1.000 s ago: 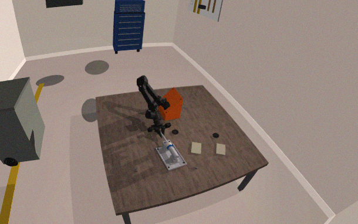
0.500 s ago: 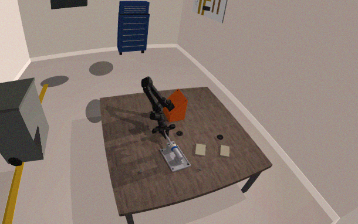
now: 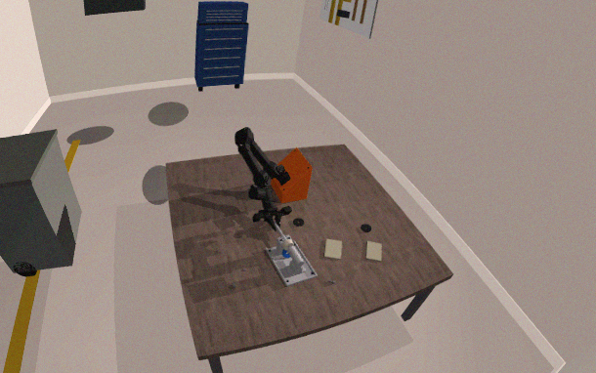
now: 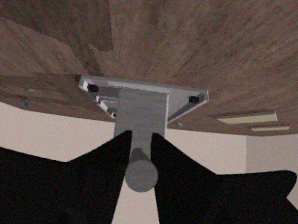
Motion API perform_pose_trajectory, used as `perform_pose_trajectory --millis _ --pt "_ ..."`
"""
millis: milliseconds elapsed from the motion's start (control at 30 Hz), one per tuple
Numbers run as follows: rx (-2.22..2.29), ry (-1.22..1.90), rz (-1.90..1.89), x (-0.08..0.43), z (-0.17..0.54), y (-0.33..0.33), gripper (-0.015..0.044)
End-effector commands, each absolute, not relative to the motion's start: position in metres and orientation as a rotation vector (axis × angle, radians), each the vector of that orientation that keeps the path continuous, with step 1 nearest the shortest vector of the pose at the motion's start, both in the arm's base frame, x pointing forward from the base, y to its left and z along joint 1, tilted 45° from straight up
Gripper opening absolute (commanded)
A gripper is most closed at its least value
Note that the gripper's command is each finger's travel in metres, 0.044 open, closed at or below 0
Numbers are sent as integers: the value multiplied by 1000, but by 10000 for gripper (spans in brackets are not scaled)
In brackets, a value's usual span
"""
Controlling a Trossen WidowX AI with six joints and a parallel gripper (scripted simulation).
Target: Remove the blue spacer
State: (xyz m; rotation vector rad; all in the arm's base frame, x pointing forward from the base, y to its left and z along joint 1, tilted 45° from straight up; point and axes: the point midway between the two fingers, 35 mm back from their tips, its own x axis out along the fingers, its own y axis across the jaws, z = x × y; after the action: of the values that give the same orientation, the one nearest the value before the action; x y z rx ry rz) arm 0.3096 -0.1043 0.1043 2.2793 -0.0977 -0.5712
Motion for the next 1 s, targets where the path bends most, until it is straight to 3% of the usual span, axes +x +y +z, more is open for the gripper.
perform_pose_trajectory --millis 0,967 --pt "2279 -98 -571 310 104 -104 0" --pt "2276 -95 -574 315 105 -103 0"
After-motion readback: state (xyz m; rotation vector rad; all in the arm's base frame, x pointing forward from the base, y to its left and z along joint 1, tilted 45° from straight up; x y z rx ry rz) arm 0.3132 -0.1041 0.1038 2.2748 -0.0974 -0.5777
